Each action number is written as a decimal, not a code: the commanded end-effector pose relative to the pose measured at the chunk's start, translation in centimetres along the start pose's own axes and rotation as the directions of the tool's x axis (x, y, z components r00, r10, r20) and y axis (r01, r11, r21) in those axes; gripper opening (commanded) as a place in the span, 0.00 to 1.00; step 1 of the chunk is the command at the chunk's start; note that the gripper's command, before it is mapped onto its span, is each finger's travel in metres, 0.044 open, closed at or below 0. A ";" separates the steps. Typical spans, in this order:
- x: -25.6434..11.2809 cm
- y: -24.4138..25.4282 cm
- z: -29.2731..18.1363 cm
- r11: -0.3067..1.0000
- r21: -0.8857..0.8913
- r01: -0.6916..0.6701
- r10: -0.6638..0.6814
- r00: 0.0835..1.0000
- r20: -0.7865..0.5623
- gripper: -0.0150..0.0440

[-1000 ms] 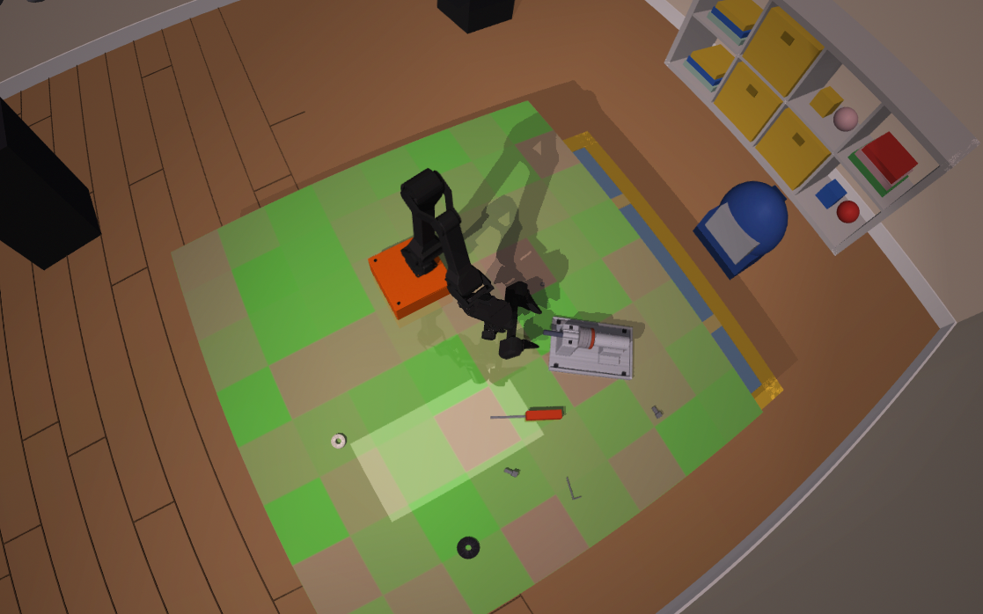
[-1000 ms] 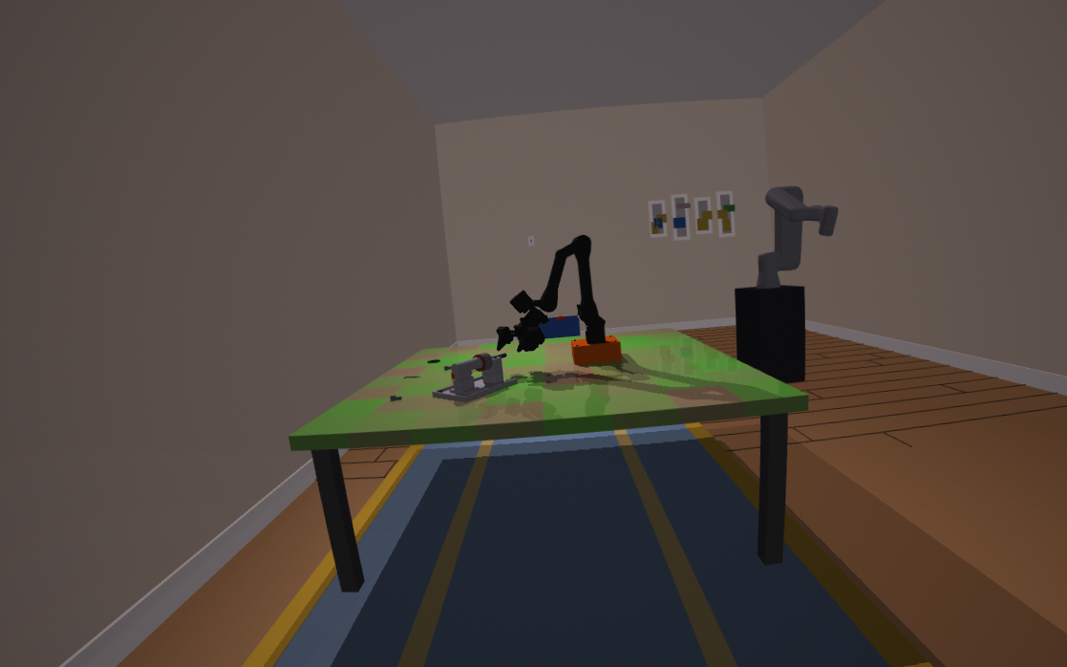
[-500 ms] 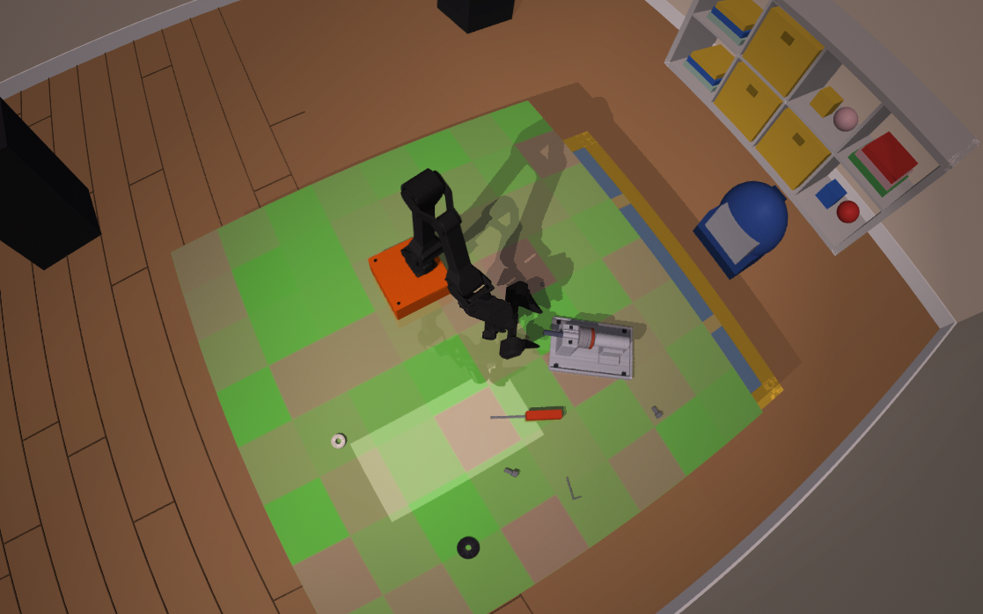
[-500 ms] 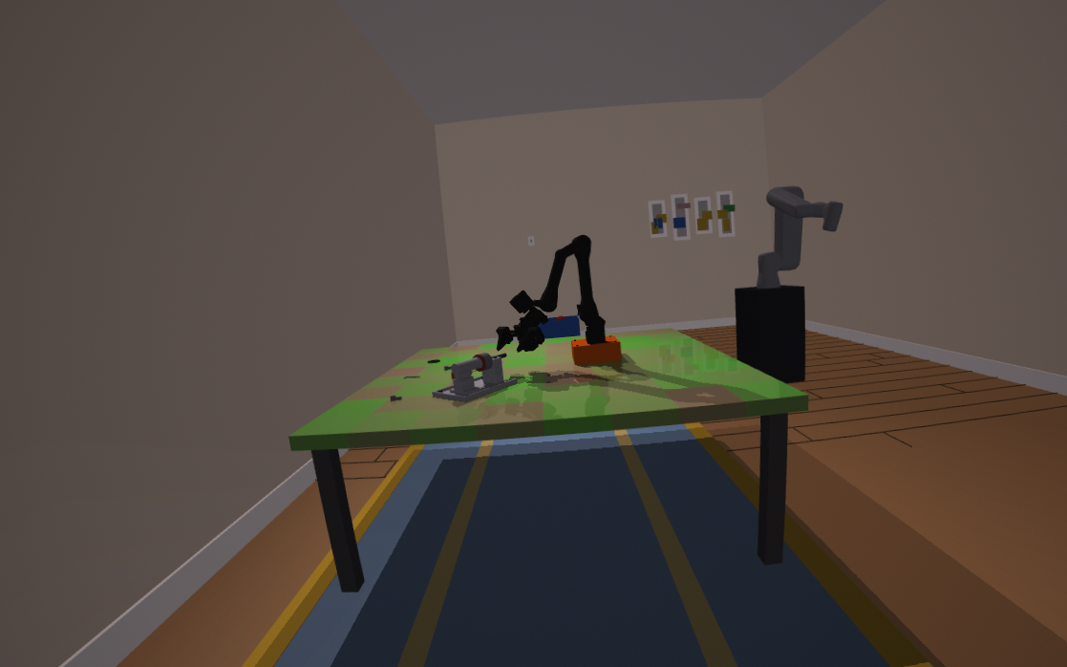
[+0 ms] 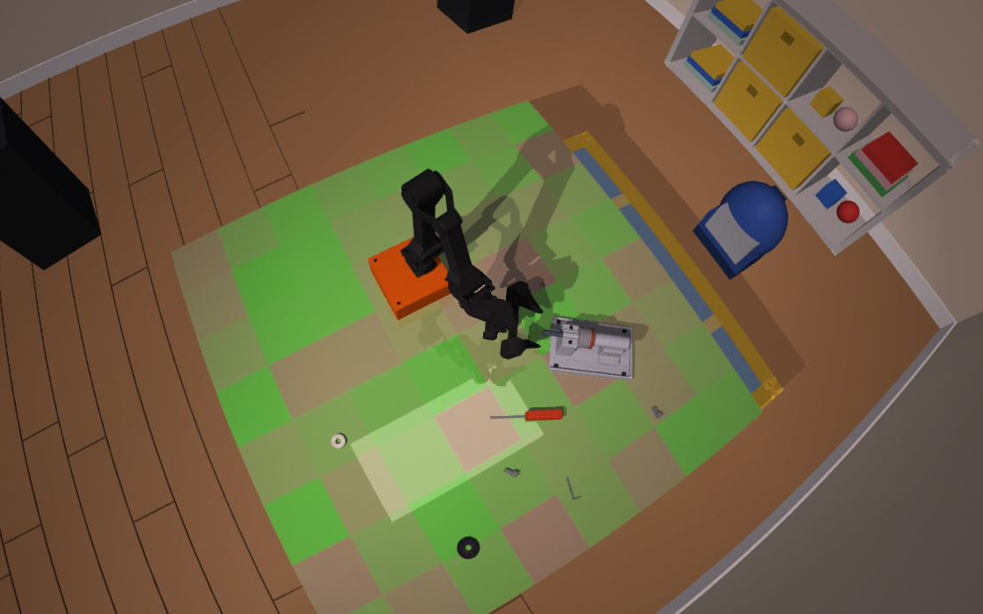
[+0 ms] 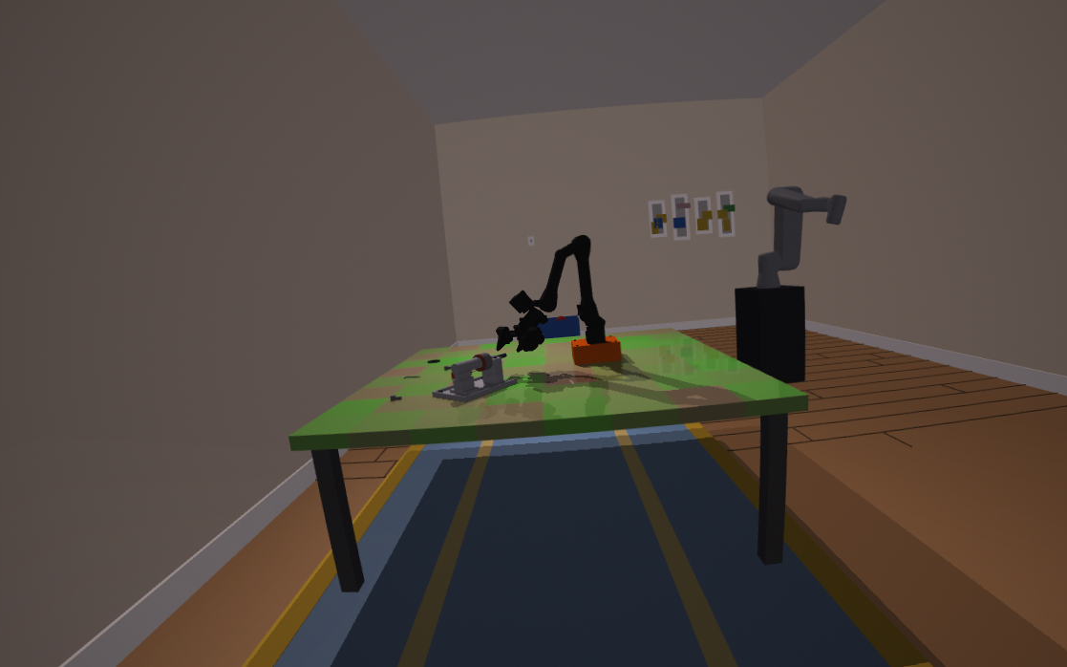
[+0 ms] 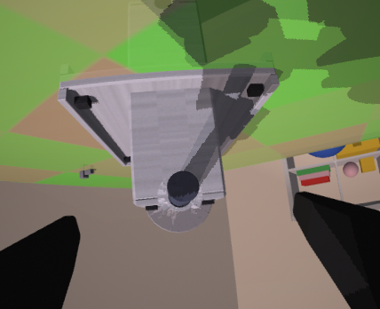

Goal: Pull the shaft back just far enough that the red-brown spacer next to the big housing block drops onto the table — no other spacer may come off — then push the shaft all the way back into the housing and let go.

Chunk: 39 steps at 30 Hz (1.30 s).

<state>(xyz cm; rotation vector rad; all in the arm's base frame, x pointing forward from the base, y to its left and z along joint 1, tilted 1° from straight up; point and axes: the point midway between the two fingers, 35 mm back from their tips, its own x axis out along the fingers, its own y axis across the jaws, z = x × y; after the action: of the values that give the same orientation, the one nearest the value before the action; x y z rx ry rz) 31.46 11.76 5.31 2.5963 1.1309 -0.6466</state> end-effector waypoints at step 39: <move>4.2 0.1 0.0 1.000 0.003 -0.003 0.003 1.000 -0.002 1.00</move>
<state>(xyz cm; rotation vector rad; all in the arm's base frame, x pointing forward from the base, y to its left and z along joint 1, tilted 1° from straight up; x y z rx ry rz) 34.02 14.41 3.32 2.5976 1.1334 -0.6440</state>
